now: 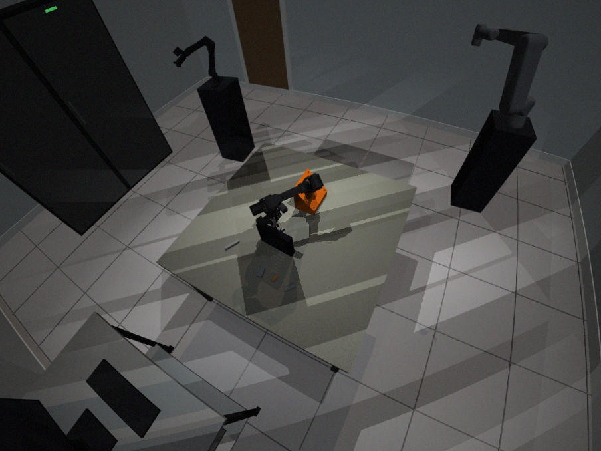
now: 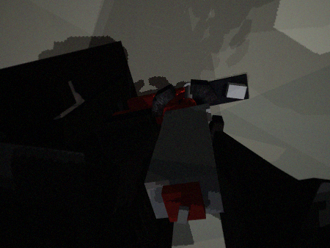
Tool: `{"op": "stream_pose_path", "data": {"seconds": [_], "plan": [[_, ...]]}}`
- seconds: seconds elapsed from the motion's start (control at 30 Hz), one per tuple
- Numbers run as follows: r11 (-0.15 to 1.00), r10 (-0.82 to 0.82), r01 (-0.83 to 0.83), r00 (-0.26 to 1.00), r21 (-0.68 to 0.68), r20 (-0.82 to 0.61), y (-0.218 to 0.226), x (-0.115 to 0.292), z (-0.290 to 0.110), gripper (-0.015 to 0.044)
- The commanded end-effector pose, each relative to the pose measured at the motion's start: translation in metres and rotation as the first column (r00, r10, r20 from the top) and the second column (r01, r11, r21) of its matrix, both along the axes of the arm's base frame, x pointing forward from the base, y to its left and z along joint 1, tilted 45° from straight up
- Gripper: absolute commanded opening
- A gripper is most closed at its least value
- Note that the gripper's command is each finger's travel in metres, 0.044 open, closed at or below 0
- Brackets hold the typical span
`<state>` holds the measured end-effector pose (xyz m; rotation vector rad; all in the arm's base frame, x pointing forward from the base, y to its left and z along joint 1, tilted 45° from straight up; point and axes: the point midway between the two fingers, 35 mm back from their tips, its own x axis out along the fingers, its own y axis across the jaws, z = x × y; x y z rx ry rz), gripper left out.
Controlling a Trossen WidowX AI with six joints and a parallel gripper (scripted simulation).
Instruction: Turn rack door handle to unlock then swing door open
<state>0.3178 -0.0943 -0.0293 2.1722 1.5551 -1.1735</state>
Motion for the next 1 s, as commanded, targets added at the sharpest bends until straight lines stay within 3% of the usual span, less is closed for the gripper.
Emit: {"op": "stream_pose_path", "data": {"seconds": [0.0,0.03,0.4,0.67,0.97], "plan": [[1.0,-0.024,0.024,0.999,0.007,-0.022,0.0003,0.0001,-0.0002,0.0017],[1.0,-0.024,0.024,0.999,0.007,-0.022,0.0003,0.0001,-0.0002,0.0017],[1.0,-0.024,0.024,0.999,0.007,-0.022,0.0003,0.0001,-0.0002,0.029],[0.979,0.204,-0.198,0.959,-0.052,0.196,0.0003,0.0001,-0.0002,0.029],[0.867,0.495,-0.453,0.745,-0.205,0.446,0.0003,0.0001,-0.0002,0.029]]}}
